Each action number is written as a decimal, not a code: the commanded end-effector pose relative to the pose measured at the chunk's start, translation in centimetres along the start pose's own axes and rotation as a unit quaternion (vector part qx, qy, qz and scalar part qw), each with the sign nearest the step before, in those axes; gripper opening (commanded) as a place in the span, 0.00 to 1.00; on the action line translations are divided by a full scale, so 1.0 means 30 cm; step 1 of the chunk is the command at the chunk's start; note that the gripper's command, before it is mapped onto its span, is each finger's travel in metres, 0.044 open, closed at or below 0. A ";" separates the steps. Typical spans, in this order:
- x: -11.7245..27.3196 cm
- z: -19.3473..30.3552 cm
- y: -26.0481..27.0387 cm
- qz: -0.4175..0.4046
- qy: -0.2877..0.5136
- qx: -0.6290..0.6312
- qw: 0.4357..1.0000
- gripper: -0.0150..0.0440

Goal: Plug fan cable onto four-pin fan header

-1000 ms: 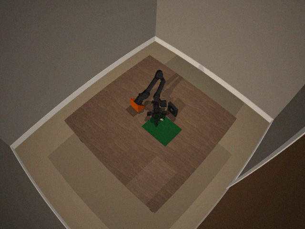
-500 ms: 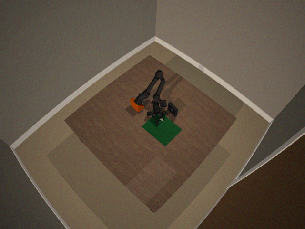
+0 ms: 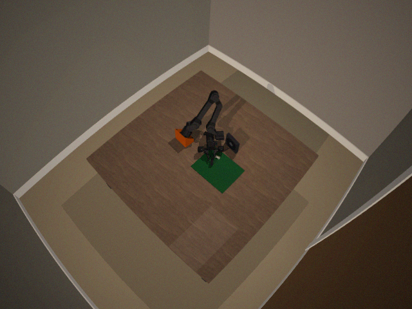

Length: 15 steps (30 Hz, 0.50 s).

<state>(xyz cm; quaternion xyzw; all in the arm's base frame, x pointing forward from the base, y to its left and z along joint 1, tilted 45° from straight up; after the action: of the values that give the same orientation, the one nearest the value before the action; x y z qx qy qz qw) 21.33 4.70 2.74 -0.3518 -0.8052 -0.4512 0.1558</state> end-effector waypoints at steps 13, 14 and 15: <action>0.103 -0.007 0.020 0.008 0.006 -0.004 1.000 0.49; 0.111 -0.009 0.021 0.009 0.006 -0.004 1.000 0.49; 0.120 -0.011 0.022 0.009 0.007 -0.004 1.000 0.49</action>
<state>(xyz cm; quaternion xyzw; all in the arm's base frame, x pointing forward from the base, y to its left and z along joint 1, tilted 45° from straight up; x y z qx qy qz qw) 19.58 5.87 4.64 -0.3585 -0.8002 -0.4508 0.1669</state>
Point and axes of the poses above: the point midway between the two fingers, 35 mm back from their tips, its own x axis back along the fingers, its own y axis across the jaws, z = x × y, the point moved 5 cm from there along x, back along the fingers, and after that the axes turned 8 degrees about -x, right-handed, at the moved point
